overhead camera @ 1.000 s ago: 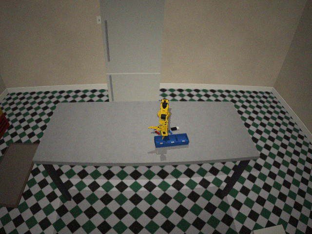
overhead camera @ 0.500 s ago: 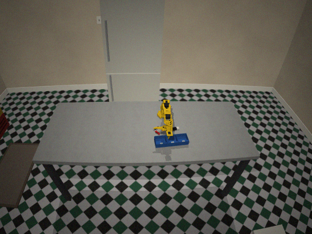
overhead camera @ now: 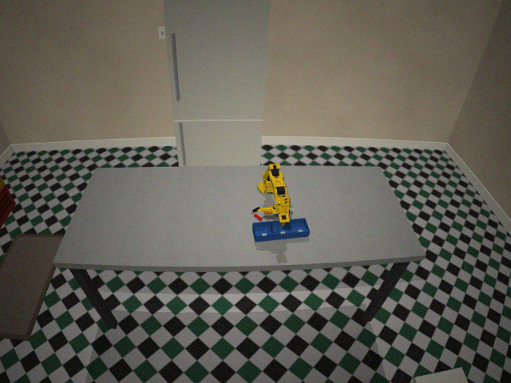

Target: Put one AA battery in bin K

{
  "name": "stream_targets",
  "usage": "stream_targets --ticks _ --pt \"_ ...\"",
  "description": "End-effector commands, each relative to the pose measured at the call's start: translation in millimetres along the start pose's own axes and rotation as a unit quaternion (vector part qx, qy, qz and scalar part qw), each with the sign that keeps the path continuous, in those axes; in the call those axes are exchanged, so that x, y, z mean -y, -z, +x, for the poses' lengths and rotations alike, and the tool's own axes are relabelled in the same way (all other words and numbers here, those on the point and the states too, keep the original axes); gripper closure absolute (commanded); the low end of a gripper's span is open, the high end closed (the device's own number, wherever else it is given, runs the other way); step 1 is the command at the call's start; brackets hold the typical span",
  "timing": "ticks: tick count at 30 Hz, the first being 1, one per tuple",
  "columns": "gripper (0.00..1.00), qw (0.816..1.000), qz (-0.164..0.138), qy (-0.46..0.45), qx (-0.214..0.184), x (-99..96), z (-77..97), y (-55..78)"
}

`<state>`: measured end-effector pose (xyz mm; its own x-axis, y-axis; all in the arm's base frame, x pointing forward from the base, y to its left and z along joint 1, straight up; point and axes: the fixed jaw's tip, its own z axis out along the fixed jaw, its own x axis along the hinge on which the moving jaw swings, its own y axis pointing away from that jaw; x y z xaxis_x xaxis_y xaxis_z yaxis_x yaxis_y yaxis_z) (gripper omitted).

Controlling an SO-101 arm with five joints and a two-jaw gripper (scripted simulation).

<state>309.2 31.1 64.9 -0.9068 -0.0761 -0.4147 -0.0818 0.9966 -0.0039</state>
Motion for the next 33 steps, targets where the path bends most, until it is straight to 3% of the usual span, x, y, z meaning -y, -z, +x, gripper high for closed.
stream_targets --ticks 1,33 --pt "0.00 0.999 -0.002 -0.002 0.032 -2.9 -12.7 11.8" --pt "0.00 1.000 -0.007 -0.006 0.028 -8.6 -11.8 12.2"
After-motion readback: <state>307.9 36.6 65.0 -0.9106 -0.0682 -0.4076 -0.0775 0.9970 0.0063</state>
